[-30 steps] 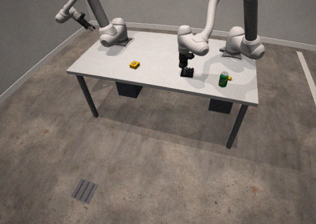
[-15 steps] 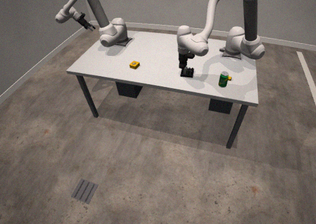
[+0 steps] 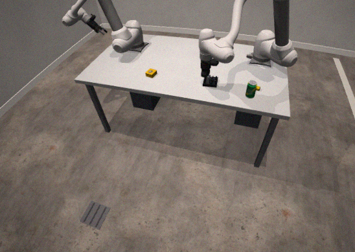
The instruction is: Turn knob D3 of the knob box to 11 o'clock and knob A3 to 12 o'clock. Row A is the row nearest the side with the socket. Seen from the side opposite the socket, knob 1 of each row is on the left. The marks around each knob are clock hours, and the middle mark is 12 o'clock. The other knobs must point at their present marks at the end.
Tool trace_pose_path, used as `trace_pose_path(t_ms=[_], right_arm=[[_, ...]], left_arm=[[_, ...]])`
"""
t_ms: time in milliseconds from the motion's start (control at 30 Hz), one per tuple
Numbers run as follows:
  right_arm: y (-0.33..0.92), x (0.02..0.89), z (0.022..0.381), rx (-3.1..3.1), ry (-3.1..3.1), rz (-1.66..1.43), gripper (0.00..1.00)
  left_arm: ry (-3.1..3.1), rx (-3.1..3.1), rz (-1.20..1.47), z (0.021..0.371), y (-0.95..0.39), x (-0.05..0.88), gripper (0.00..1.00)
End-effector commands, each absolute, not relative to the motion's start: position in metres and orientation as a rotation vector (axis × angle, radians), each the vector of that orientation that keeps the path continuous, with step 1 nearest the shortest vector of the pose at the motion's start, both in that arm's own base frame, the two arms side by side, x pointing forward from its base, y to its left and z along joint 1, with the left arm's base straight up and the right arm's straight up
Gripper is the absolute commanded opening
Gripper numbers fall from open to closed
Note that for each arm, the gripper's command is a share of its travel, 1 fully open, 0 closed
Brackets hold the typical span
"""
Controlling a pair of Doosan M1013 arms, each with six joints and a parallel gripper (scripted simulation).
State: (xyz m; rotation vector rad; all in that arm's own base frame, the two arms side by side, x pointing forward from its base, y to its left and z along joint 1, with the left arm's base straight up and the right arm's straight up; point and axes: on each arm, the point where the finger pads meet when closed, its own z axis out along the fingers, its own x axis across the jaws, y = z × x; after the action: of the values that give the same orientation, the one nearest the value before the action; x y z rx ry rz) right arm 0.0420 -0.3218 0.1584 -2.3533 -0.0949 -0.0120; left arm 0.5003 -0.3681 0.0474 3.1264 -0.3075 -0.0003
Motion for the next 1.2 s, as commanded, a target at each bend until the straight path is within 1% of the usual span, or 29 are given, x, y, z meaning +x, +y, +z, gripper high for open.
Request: trace_pose_path(t_ms=[0, 567, 700, 767, 967, 1167], right_arm=[[-0.322, 0.042, 0.159, -2.354, -0.095, -0.012, 1.00], [-0.322, 0.042, 0.159, -2.354, -0.095, -0.012, 1.00], [-0.322, 0.042, 0.159, -2.354, -0.095, -0.012, 1.00], [-0.322, 0.042, 0.159, -2.354, -0.095, -0.012, 1.00], [-0.322, 0.042, 0.159, -2.354, -0.095, -0.012, 1.00], [-0.322, 0.042, 0.159, -2.354, -0.095, -0.012, 1.00]], left_arm=[[-0.308, 3.126, 0.002, 0.048, -0.368, 0.501, 0.46], [-0.308, 3.126, 0.002, 0.049, -0.368, 0.501, 0.46], [-0.308, 3.126, 0.002, 0.060, -0.368, 0.501, 0.46], [-0.308, 3.126, 0.002, 0.060, -0.368, 0.501, 0.46], [-0.308, 3.126, 0.002, 0.084, -0.368, 0.501, 0.46], [-0.308, 3.126, 0.002, 0.086, -0.368, 0.501, 0.46]])
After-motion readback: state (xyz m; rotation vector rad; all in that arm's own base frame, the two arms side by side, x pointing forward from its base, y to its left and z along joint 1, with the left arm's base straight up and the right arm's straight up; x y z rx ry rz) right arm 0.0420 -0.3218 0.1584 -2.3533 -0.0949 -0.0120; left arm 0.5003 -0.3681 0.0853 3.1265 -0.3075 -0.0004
